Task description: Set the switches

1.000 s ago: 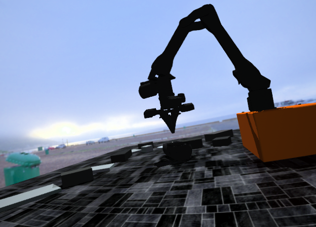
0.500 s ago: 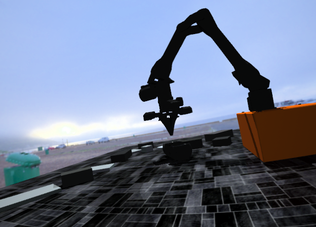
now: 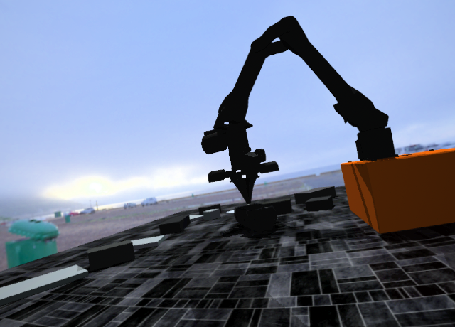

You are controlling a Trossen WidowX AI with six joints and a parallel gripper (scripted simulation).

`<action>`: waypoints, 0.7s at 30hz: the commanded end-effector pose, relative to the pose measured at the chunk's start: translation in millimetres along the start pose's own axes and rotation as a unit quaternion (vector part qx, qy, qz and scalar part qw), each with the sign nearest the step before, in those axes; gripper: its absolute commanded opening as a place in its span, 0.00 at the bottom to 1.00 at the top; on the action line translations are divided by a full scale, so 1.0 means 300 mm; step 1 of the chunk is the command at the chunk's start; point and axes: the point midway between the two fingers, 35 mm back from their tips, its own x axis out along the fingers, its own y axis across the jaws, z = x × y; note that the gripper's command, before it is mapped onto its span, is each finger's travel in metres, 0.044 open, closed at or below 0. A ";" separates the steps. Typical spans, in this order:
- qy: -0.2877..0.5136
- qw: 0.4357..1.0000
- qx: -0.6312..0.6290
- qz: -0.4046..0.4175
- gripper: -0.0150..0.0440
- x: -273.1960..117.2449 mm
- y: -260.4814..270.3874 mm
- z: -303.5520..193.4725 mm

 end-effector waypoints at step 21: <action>-0.001 1.000 0.000 0.003 0.25 0.006 0.004 0.002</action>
